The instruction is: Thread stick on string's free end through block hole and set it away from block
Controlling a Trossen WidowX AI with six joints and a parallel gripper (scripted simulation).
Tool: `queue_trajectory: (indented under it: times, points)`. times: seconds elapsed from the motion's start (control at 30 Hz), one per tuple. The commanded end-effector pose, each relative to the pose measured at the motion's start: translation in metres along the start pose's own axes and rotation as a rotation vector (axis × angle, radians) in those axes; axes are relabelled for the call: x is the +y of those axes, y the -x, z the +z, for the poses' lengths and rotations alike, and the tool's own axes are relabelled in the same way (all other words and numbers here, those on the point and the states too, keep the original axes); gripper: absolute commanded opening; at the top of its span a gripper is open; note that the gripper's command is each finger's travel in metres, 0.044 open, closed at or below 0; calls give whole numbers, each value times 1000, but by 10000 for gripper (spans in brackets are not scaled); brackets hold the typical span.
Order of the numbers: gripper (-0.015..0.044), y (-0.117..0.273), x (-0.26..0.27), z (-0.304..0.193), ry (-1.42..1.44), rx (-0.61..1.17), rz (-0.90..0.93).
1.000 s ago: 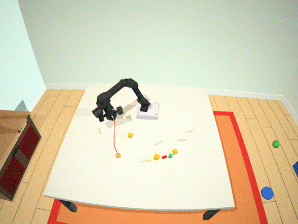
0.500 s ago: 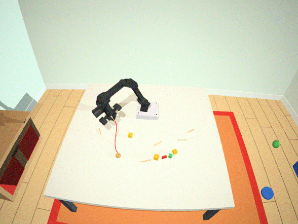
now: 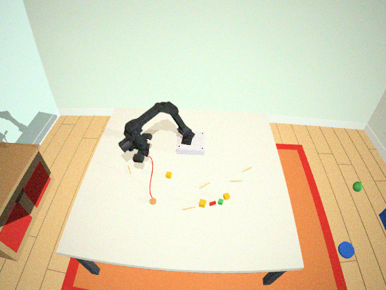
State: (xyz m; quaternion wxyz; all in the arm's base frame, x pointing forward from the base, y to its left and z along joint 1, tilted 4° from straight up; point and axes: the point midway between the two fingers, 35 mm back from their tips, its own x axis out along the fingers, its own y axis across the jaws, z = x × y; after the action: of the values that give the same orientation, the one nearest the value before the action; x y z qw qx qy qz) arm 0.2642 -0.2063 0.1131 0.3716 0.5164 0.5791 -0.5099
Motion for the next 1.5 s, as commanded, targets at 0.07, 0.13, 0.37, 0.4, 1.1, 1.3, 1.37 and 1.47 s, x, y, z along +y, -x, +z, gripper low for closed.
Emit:
queue_trajectory:
  times: [0.07, 0.13, 0.37, 0.4, 1.1, 1.3, 1.37, 1.47]
  points:
    - [0, -1, 1, 0, 176, 10, 2]
    - [0, -1, 1, 1, 245, 11, 3]
    - [0, -1, 1, 1, 487, 12, 8]
    - [0, -1, 1, 1, 521, 12, 9]
    - [0, 0, 2, 4, 1245, 9, 26]
    - [0, 0, 2, 5, 1452, 6, 32]
    - [0, 0, 2, 5, 1521, 4, 33]
    - [0, 0, 2, 5, 1624, 2, 36]
